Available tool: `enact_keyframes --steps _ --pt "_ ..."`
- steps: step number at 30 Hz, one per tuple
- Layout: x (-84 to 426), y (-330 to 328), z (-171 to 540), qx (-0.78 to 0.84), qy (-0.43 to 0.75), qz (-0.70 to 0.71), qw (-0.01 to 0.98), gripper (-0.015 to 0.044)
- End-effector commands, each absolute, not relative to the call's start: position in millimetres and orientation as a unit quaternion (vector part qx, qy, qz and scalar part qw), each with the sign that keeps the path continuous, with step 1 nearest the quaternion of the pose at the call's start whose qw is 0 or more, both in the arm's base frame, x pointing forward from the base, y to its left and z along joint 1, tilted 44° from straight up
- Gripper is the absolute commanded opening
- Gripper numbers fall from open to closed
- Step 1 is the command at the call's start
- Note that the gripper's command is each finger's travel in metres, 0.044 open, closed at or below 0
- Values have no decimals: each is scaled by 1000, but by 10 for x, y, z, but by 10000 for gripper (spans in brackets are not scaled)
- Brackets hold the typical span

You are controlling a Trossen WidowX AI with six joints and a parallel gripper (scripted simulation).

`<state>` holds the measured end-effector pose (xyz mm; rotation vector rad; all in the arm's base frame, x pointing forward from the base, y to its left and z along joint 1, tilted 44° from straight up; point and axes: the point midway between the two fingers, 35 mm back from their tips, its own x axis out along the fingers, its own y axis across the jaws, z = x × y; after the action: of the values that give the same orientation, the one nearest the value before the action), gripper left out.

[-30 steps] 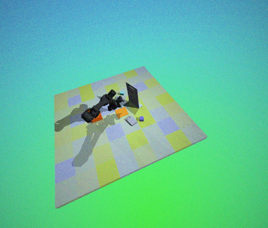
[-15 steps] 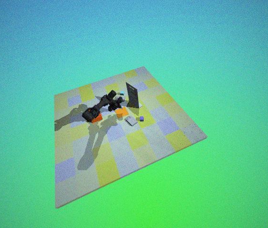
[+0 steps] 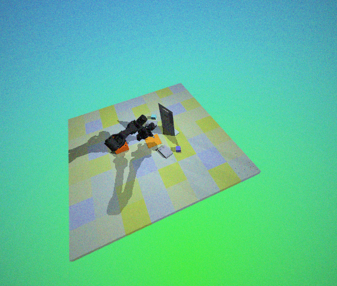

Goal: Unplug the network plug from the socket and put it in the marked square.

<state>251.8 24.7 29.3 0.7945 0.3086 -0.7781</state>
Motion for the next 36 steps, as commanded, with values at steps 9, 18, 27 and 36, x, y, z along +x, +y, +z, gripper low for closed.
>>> enact_keyframes --steps 9,18,27,36 --pt "2526 162 182 373 151 -368 838 0" --pt "2534 102 128 373 151 -368 838 0" --pt "2538 41 80 373 150 -367 839 0" --pt "2537 -22 39 372 149 -366 840 0"
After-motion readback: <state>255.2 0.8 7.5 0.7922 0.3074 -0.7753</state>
